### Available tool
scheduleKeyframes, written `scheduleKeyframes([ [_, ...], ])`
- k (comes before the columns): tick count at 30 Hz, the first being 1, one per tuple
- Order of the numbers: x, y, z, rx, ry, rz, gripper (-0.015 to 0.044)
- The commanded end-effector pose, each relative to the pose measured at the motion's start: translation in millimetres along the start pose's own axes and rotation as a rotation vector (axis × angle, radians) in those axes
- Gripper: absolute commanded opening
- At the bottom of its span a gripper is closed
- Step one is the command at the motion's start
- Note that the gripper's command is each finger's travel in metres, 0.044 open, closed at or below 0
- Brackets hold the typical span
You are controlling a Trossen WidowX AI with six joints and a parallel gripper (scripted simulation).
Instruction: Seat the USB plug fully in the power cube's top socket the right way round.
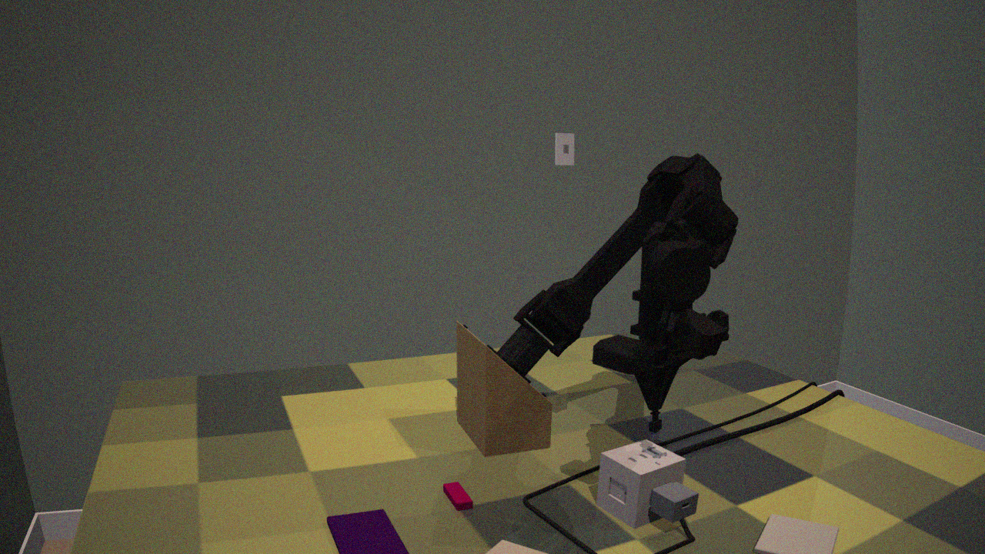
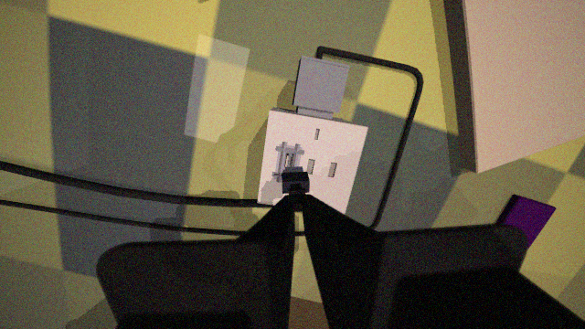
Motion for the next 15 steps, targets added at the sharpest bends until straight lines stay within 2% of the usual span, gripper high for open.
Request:
scheduleKeyframes([
  [1, -0.2, 0.1, 0.0, 0.000, -0.001, 0.095, 0.0000],
  [15, -0.2, 0.1, 0.0, -0.001, -0.001, 0.462, 0.0000],
])
Point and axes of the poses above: the point midway between the two fingers, 35 mm back from their tips, its own z axis out along the fingers, its own x axis across the jaws, y = z × x, the point moved 4 cm from there along -z, back along the fingers, and after that the axes turned 14 degrees about -z, right-handed, at the moved point
